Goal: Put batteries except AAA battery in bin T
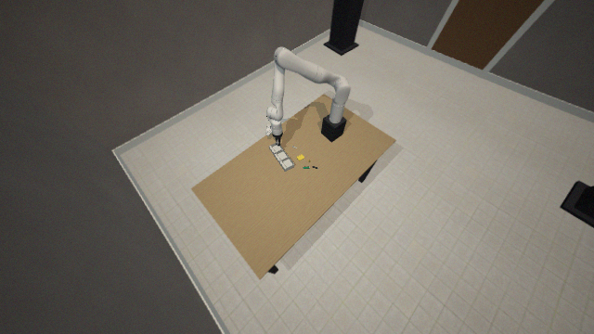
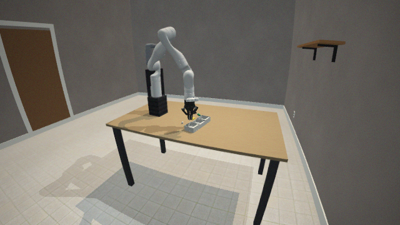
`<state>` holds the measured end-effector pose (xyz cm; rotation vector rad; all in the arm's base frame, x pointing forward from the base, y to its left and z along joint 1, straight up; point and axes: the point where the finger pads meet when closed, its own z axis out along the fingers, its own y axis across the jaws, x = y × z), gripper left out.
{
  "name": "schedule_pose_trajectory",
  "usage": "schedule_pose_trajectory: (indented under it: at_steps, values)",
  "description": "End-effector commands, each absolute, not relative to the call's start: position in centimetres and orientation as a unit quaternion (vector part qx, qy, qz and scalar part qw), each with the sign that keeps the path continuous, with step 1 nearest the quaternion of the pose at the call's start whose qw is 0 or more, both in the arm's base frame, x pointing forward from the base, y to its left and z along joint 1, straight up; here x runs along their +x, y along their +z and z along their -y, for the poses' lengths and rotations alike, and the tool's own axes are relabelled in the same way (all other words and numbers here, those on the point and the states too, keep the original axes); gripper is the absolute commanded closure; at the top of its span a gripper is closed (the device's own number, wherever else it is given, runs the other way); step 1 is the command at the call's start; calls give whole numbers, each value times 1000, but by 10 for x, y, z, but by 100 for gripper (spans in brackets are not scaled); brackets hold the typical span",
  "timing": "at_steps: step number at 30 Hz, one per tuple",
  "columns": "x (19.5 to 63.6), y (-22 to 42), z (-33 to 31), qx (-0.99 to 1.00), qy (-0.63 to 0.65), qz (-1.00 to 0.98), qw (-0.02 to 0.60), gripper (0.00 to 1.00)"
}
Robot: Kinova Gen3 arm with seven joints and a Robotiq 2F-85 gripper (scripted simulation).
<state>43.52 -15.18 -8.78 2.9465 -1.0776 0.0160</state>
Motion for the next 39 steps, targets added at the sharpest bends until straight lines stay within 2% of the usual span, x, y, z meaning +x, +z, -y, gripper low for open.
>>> schedule_pose_trajectory:
  at_steps: [1, 12, 39]
  values:
    - [435, -89, 157, 962, -1, 274, -2, 91]
    - [435, -88, 157, 998, 0, 67, -1, 91]
    - [437, -137, 156, 997, 4, 74, -2, 91]
